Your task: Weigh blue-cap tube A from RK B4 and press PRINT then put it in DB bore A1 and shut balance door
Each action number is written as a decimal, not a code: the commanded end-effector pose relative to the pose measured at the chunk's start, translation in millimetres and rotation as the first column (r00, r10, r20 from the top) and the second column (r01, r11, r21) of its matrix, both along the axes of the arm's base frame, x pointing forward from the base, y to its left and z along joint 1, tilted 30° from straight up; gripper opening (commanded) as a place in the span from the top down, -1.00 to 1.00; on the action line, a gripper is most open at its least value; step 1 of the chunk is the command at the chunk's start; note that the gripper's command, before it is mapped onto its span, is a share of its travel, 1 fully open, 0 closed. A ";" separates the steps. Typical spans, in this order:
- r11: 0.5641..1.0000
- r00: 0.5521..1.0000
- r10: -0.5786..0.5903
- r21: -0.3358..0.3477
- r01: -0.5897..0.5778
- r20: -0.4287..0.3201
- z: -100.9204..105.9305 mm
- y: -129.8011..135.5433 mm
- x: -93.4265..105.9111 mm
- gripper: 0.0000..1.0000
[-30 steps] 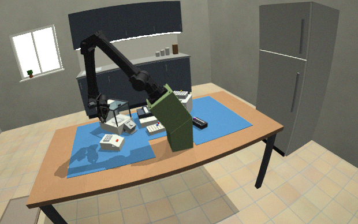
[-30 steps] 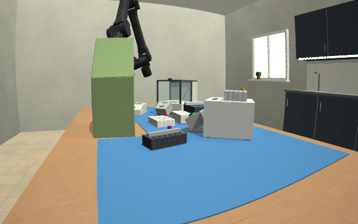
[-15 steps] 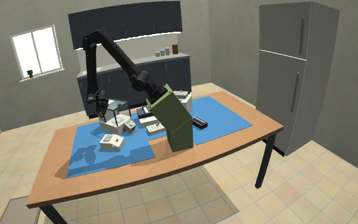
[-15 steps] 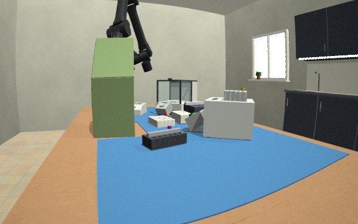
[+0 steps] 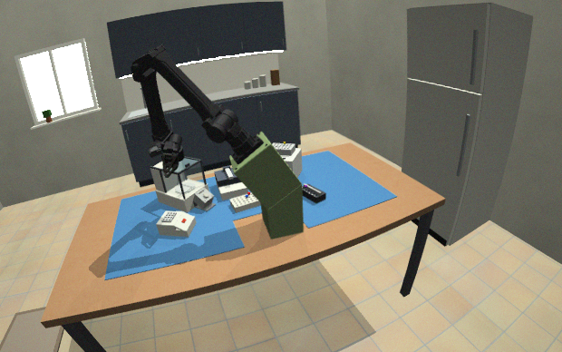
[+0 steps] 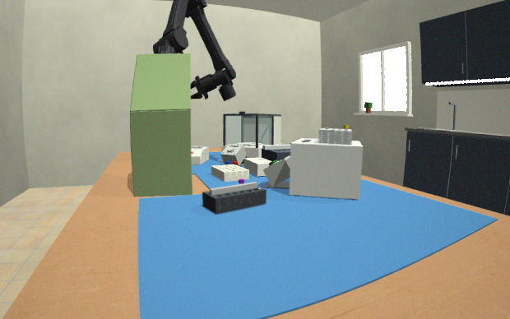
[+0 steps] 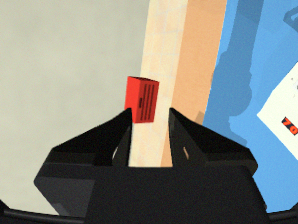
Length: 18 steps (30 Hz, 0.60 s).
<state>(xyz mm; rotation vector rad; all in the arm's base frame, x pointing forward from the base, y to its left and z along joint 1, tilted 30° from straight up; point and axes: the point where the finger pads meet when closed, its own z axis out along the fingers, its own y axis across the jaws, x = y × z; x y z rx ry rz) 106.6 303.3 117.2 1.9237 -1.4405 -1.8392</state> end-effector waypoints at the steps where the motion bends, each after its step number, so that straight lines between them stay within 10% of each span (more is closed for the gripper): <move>1: 0.992 0.995 -0.088 -0.099 0.083 -0.043 -4.9 -7.4 14.1 0.40; 18: 0.840 0.866 -0.475 -0.372 0.394 -0.156 -8.0 -21.4 58.3 0.40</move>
